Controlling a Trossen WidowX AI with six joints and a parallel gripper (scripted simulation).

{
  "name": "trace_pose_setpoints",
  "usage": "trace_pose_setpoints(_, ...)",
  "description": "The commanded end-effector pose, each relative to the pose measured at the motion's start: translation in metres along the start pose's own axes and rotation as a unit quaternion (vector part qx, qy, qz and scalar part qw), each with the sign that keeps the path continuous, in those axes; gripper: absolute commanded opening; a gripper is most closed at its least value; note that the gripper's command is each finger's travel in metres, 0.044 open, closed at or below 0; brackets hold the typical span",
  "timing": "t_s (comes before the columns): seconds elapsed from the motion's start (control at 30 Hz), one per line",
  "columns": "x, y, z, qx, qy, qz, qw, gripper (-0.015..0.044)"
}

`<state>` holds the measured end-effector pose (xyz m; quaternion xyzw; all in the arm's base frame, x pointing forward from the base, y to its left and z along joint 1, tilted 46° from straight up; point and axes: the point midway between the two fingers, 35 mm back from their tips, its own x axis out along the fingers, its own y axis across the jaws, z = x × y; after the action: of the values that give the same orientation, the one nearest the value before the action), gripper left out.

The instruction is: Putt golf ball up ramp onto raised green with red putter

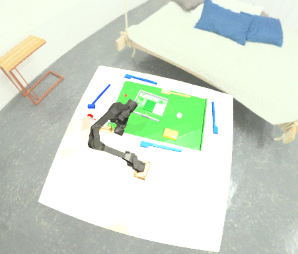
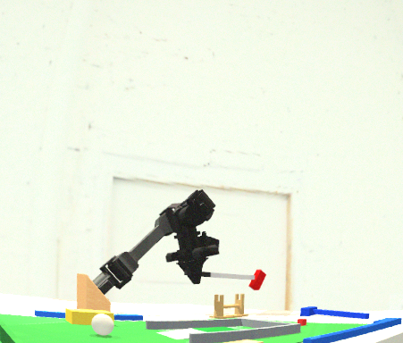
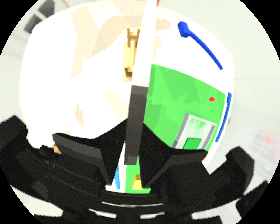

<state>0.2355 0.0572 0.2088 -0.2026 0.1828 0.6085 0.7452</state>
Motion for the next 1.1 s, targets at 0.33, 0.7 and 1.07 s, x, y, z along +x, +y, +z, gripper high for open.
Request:
trace_pose_setpoints(0.33,-0.017,-0.004,-0.005,0.052,0.024,-0.008,0.998,0.0000)
trace_pose_setpoints(0.7,-0.035,-0.036,-0.047,0.175,0.053,-0.023,0.983,0.0000)
trace_pose_setpoints(1.07,-0.055,-0.062,-0.106,0.305,0.060,-0.049,0.949,0.0000)
